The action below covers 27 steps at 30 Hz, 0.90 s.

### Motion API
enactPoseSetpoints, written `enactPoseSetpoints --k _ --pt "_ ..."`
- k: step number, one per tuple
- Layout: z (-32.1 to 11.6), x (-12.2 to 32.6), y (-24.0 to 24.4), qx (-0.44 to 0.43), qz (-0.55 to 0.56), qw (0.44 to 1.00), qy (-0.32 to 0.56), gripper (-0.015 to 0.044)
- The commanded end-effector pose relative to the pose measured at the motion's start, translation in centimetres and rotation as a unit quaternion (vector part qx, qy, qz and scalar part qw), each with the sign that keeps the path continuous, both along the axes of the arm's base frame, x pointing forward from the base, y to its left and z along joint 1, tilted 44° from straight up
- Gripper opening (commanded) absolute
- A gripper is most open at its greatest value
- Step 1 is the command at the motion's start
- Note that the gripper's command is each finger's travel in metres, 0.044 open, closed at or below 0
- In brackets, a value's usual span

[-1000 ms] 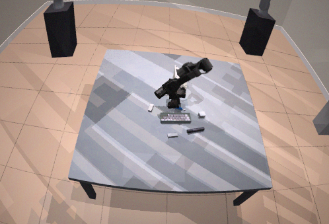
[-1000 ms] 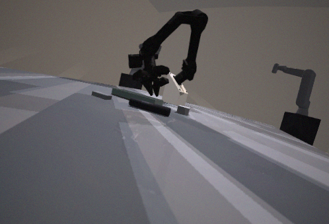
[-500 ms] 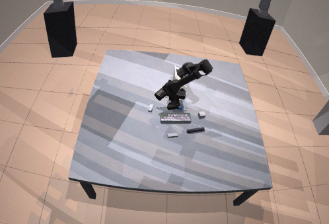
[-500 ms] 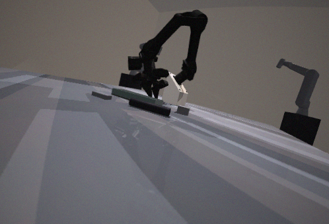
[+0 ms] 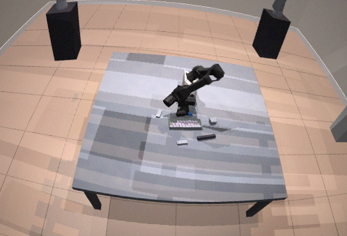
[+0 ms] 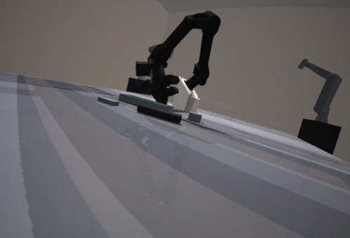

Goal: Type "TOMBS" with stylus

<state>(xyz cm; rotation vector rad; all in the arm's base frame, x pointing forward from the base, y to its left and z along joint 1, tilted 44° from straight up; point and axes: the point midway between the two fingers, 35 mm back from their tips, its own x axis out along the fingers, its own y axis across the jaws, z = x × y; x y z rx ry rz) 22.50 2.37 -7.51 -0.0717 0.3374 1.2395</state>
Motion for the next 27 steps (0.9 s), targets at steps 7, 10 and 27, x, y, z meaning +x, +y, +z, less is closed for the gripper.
enactPoseSetpoints --k 7,10,27 --pt "0.0 0.0 0.0 0.0 0.0 1.0 0.0 0.0" --pt "0.0 0.0 0.0 0.0 0.0 1.0 0.0 0.0" --pt "3.6 -0.7 -3.5 -0.001 0.0 1.0 0.001 0.0"
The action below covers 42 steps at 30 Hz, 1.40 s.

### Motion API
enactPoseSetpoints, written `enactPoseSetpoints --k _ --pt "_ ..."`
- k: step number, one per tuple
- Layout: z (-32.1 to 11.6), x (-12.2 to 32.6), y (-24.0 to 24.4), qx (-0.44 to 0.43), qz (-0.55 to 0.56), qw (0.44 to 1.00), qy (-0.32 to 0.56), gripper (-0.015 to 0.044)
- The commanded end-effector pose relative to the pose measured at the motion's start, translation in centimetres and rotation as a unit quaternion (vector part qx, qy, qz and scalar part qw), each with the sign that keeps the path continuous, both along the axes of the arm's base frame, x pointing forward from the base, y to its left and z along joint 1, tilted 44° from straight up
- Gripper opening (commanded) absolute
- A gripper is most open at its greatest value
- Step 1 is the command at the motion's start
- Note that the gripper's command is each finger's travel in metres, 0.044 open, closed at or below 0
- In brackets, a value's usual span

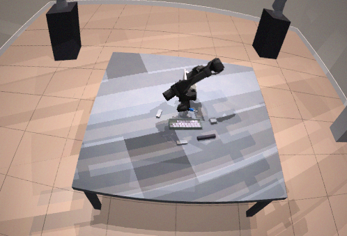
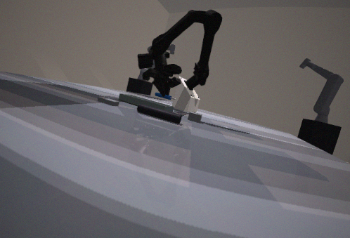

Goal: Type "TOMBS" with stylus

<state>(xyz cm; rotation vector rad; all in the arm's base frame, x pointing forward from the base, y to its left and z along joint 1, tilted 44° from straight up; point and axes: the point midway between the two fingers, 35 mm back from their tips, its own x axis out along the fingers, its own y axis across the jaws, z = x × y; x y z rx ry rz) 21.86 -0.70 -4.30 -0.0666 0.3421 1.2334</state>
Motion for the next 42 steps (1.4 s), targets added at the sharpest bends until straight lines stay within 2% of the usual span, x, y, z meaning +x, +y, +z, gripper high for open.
enactPoseSetpoints --k 1,4,10,18,24,34,42 --pt "0.4 0.0 -0.4 -0.001 0.003 1.0 -0.002 0.0" --pt "0.1 0.0 -0.1 -0.004 0.011 1.0 0.011 0.0" --pt "-0.1 0.4 0.2 -0.055 0.091 0.989 0.1 0.0" --pt "0.3 1.4 0.0 -0.155 0.166 0.952 0.207 0.0" --pt "1.4 2.7 0.1 -0.242 0.199 0.916 0.252 0.0" --pt "4.1 5.0 0.1 -0.393 0.205 0.844 0.301 0.0" --pt "7.0 7.0 -0.2 -0.531 0.153 0.764 0.333 0.0"
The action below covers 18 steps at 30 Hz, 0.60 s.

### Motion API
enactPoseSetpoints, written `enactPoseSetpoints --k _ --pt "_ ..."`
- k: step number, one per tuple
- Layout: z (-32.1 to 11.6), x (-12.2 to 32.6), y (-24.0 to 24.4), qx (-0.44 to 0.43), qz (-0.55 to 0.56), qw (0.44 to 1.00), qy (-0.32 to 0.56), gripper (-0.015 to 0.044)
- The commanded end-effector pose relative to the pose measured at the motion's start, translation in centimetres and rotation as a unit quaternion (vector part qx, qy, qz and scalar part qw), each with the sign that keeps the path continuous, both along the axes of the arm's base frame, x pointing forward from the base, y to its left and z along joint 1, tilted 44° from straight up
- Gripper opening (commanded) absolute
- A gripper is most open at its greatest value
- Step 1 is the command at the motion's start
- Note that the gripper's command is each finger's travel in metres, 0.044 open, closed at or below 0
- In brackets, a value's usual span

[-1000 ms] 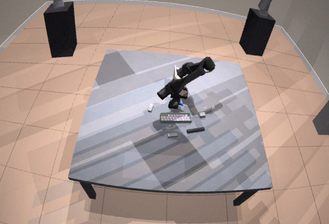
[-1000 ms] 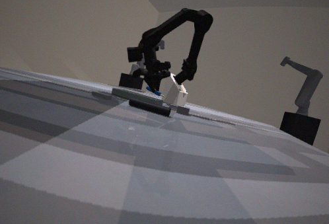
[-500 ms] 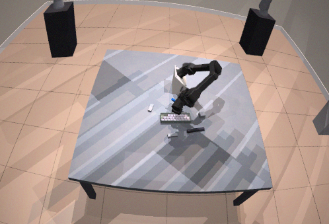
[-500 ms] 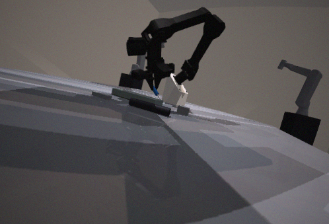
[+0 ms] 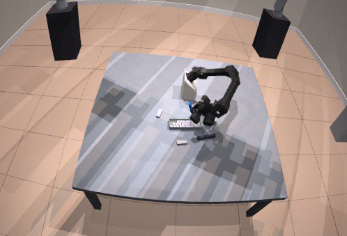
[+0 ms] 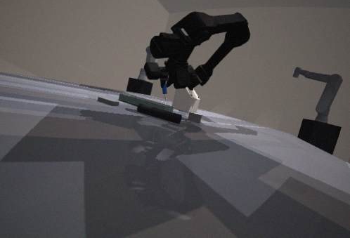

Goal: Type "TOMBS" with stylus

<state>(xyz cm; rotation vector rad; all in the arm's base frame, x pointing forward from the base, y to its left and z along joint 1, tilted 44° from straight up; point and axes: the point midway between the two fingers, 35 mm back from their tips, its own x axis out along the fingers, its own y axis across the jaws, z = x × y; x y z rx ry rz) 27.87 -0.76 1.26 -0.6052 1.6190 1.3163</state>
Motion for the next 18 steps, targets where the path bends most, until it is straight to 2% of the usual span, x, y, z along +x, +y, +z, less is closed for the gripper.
enactPoseSetpoints --k 1,7,18 --pt "1.8 1.3 -0.1 -0.086 -0.002 0.996 -0.013 0.0" --pt "4.1 2.6 0.0 -0.18 -0.009 0.983 -0.039 0.0" --pt "2.9 2.9 1.2 -0.182 -0.009 0.983 -0.039 0.0"
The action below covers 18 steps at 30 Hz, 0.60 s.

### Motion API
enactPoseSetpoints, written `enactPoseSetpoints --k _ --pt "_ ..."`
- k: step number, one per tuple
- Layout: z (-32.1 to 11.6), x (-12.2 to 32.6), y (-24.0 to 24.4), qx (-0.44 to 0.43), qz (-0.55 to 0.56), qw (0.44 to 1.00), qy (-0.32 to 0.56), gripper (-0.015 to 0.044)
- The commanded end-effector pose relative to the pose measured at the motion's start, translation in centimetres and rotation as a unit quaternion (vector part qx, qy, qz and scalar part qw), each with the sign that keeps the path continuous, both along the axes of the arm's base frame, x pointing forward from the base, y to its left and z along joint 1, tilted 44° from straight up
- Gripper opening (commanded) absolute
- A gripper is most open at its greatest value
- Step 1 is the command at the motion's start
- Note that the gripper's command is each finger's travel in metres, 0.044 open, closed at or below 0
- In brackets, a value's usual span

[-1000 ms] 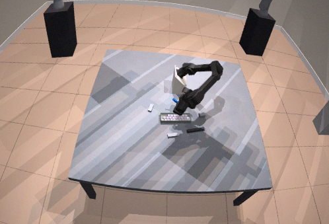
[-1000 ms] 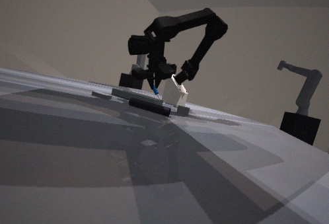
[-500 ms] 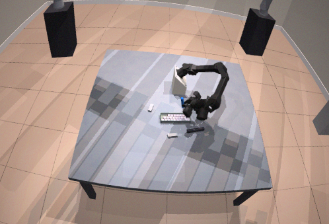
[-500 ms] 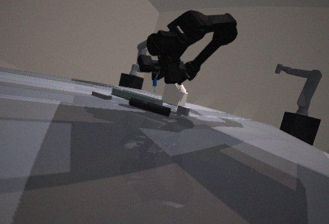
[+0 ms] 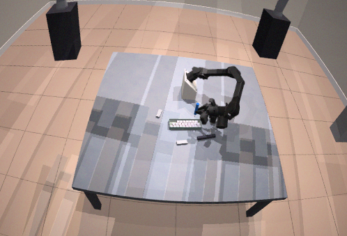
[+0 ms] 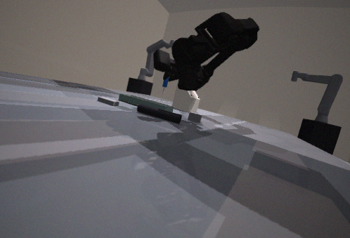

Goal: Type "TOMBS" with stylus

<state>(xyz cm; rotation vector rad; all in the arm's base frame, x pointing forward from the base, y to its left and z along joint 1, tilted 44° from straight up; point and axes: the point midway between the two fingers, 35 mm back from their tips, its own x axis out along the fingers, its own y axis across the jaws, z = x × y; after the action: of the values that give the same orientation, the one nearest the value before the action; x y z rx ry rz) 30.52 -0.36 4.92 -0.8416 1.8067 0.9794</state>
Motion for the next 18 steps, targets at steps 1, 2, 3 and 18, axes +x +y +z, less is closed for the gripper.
enactPoseSetpoints --k 1,2,3,18 --pt "-1.24 0.25 1.23 -0.003 0.001 1.0 0.0 0.0" --pt "-1.66 0.29 1.64 -0.002 0.0 1.0 0.0 0.0" --pt "-1.94 0.31 1.9 -0.002 0.0 1.0 0.0 0.0" --pt "-2.03 0.32 1.99 -0.002 0.0 1.0 0.0 0.0"
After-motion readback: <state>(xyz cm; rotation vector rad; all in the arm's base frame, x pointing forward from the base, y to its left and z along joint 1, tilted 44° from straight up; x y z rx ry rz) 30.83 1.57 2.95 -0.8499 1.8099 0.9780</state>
